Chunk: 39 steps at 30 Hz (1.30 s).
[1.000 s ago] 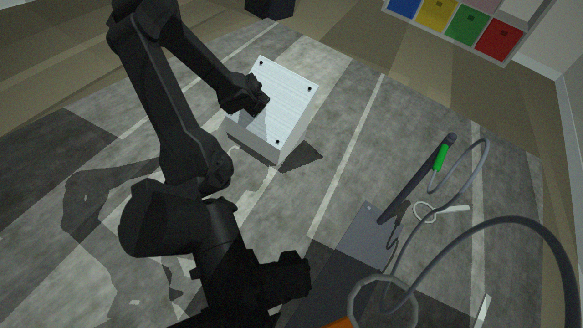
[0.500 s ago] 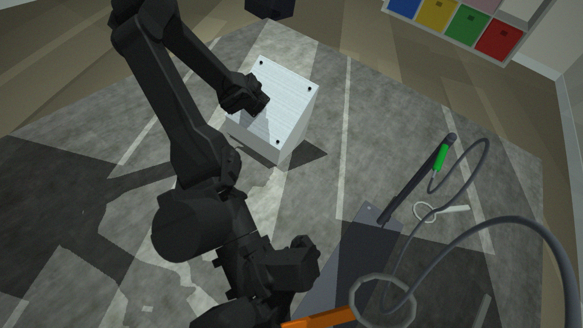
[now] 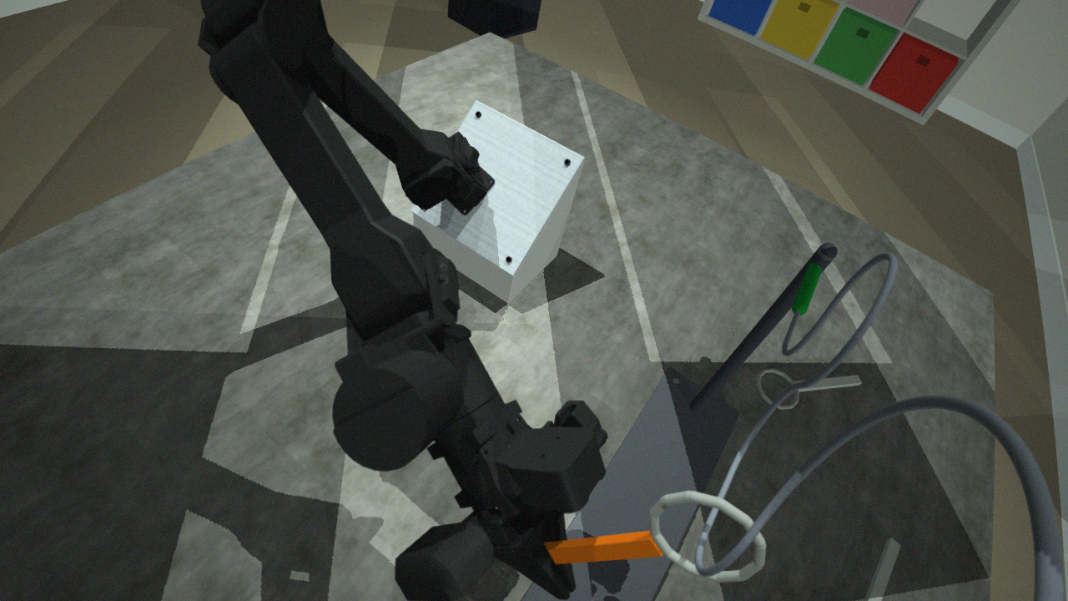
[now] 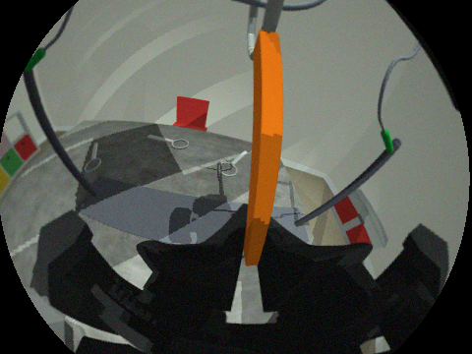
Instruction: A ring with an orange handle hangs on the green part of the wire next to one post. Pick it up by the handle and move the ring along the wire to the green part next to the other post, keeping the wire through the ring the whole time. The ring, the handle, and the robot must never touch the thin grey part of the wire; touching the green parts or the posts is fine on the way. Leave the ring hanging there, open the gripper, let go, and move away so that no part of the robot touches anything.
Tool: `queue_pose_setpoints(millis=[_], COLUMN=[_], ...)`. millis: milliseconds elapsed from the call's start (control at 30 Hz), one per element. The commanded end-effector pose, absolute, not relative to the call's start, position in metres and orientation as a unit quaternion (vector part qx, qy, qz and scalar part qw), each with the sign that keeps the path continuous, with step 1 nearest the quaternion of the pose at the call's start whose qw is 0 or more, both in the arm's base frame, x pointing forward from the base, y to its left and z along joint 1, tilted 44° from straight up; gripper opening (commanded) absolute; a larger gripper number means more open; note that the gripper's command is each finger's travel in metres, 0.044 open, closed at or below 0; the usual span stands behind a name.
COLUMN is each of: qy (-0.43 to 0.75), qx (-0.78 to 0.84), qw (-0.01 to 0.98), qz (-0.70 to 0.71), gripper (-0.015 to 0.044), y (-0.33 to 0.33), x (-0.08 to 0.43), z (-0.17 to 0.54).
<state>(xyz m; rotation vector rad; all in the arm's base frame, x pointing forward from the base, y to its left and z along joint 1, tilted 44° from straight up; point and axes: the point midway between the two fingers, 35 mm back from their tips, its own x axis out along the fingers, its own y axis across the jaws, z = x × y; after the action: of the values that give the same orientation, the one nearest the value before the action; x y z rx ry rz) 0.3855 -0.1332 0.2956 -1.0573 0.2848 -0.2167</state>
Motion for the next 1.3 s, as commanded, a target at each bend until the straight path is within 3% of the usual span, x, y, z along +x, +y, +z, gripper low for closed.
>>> queue_pose_setpoints(millis=[0, 1267], qy=[0.142, 0.171], qx=[-0.475, -0.368], qw=[0.863, 0.912], qz=[-0.096, -0.062], gripper=[-0.015, -0.015], y=[-0.126, -0.08], x=[0.384, 0.376], z=[0.287, 0.236])
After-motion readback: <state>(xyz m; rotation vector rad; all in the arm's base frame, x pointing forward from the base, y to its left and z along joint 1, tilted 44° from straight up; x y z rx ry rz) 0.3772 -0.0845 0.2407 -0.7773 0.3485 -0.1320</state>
